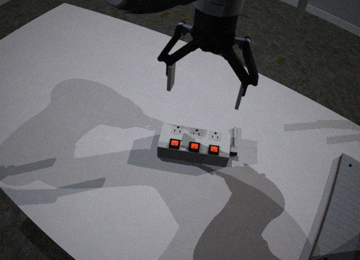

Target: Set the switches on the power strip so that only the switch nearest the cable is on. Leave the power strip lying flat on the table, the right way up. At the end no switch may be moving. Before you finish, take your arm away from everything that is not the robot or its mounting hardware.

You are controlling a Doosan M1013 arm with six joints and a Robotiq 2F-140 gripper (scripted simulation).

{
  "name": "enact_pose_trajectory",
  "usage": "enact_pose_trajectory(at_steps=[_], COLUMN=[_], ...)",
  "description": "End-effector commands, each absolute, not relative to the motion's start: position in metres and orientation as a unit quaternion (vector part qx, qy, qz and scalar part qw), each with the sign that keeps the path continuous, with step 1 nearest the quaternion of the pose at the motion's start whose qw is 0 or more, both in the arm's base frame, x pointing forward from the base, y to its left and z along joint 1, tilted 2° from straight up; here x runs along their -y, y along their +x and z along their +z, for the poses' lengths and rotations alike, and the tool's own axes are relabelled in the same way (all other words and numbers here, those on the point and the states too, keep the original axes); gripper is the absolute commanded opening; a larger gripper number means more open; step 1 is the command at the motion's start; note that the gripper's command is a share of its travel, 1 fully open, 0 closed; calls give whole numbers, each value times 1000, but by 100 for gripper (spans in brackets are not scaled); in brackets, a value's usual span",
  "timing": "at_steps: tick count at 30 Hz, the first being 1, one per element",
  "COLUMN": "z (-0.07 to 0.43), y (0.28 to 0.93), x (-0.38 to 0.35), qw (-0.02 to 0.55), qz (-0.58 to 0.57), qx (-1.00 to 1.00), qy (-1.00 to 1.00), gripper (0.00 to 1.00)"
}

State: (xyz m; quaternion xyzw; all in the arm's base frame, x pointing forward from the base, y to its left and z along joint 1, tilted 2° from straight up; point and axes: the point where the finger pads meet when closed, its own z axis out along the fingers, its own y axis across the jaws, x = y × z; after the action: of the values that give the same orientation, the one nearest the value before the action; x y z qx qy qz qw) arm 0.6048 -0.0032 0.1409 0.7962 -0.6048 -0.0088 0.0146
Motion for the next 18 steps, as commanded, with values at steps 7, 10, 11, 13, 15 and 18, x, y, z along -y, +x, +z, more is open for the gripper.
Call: enact_pose_trajectory(at_steps=[7,10,11,13,15,18], z=[115,107,104,104,101,97], y=[619,622,623,623,624,626], x=[-35,-46,-50,-50,-55,-61], qw=[14,16,16,16,17,18], qz=[-11,-10,-10,-10,-11,-11], qx=[346,269,243,243,147,74], qy=[938,963,970,970,989,997], gripper=[100,100,100,100,100,100])
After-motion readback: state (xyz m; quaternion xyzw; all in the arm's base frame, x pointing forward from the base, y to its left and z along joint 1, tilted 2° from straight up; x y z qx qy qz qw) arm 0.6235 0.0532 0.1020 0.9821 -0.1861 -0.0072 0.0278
